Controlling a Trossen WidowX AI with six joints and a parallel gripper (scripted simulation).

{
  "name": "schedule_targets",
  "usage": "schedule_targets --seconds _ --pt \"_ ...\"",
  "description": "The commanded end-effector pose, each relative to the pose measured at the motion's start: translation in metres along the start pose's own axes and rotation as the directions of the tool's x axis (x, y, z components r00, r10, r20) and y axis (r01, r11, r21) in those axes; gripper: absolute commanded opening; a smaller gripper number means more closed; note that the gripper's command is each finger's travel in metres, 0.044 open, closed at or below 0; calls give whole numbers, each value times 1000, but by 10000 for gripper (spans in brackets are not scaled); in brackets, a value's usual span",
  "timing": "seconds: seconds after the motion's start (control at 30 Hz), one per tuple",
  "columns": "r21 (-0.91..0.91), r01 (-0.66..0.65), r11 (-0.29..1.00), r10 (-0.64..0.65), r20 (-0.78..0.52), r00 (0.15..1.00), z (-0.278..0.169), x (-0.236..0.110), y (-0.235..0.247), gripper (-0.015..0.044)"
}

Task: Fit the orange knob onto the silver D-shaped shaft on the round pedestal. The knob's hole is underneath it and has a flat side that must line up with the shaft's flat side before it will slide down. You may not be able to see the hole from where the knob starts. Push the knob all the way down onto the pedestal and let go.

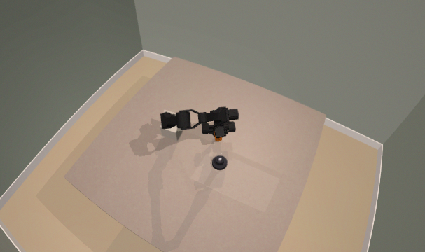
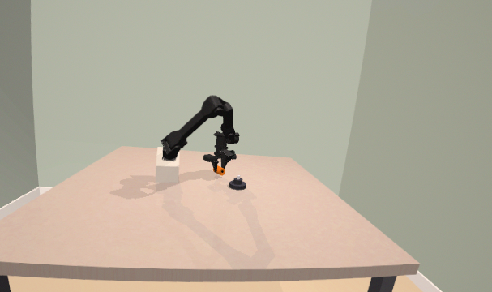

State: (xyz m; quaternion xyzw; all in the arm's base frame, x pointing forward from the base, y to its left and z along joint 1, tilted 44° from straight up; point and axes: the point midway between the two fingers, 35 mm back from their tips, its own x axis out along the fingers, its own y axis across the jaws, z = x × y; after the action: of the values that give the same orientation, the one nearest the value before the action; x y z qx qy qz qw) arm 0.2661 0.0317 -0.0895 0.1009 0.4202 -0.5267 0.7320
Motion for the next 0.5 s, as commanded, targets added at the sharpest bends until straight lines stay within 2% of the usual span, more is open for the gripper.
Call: schedule_targets --seconds 0.0,0.23,0.47 --pt "87 -3 996 3 -3 1000 0 -1 1 179" --pt "110 -3 994 3 -3 1000 0 -1 1 179" --pt "342 -2 940 3 -3 1000 0 -1 1 179"
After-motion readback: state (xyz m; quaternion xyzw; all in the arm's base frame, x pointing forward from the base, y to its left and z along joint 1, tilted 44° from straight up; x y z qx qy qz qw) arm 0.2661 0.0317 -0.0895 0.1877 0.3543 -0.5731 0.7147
